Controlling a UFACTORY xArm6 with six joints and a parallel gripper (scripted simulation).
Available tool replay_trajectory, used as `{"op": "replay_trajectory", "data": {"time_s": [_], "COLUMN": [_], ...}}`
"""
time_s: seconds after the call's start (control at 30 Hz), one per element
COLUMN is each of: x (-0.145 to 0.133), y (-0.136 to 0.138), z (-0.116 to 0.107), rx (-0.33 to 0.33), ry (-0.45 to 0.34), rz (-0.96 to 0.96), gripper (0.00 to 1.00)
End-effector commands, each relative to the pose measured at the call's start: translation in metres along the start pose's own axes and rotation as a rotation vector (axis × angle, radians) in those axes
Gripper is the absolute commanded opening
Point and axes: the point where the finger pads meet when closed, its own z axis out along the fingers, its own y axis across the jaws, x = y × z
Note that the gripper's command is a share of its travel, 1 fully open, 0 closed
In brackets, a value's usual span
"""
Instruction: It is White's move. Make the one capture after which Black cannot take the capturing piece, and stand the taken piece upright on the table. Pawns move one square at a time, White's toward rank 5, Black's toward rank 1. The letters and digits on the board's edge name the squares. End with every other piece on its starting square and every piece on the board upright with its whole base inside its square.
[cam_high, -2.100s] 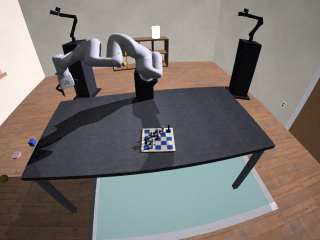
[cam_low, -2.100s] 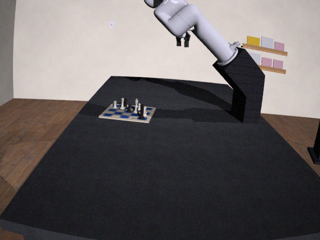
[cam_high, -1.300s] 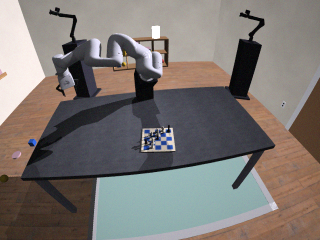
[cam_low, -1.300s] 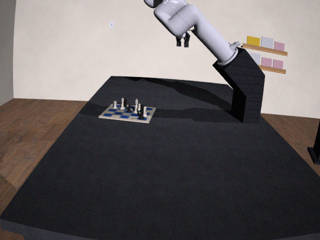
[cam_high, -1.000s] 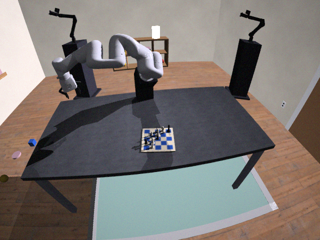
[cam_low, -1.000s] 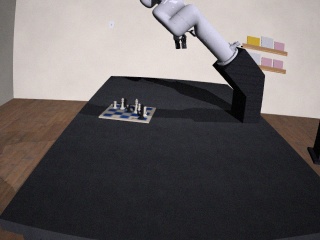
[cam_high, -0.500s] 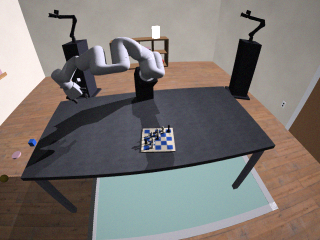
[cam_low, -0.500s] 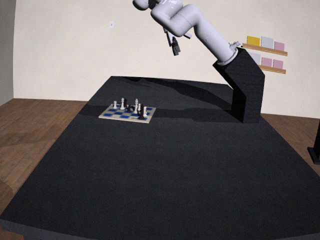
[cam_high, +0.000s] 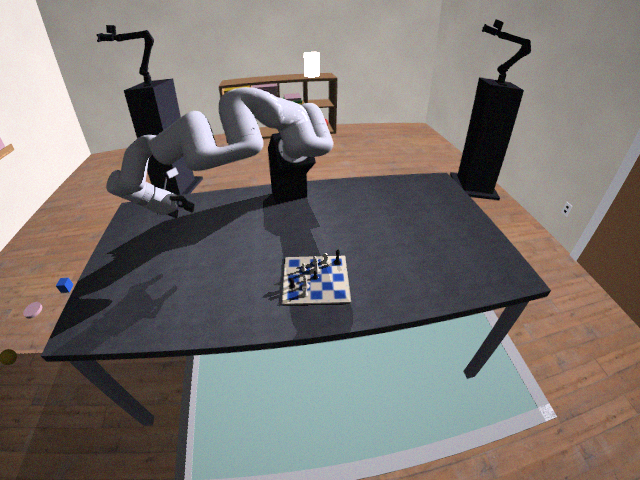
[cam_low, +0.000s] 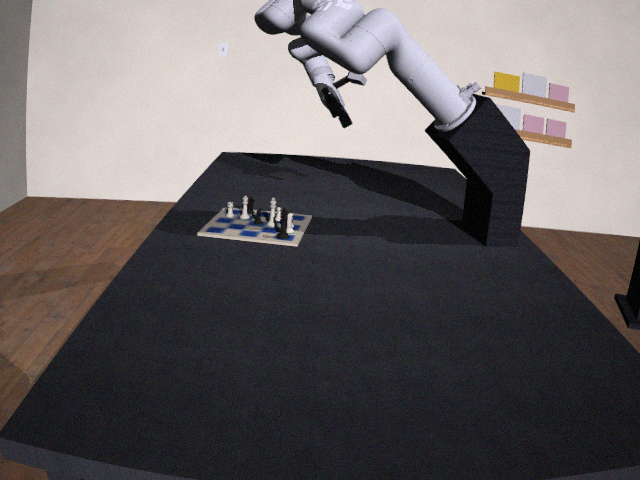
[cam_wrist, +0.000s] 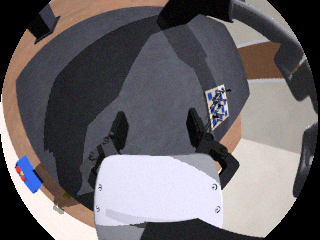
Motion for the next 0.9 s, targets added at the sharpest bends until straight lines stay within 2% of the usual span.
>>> {"op": "replay_trajectory", "data": {"time_s": [0.0,0.13,0.2,0.3,0.33,0.37,0.4,0.47,0.5,0.53,0.57,0.6,0.63,0.7,0.77,0.83,0.87], "x": [-0.023,-0.023,-0.040,-0.040,-0.049,-0.049,-0.057,-0.057,-0.065,-0.065,-0.073,-0.073,-0.081,-0.081,-0.096,-0.096,-0.102], "y": [0.030,0.030,0.054,0.054,0.065,0.065,0.076,0.076,0.087,0.087,0.098,0.098,0.108,0.108,0.127,0.127,0.135], "z": [0.027,0.027,0.049,0.049,0.060,0.060,0.070,0.070,0.080,0.080,0.090,0.090,0.100,0.100,0.118,0.118,0.126], "rx": [-0.177,-0.177,-0.303,-0.303,-0.365,-0.365,-0.425,-0.425,-0.483,-0.483,-0.540,-0.540,-0.594,-0.594,-0.696,-0.696,-0.743], "ry": [0.074,0.074,0.133,0.133,0.161,0.161,0.189,0.189,0.218,0.218,0.242,0.242,0.269,0.269,0.316,0.316,0.338], "rz": [0.175,0.175,0.307,0.307,0.372,0.372,0.435,0.435,0.496,0.496,0.557,0.557,0.614,0.614,0.723,0.723,0.774], "gripper": [1.00,1.00,1.00,1.00,1.00,1.00,1.00,1.00,1.00,1.00,1.00,1.00,1.00,1.00,1.00,1.00,1.00]}}
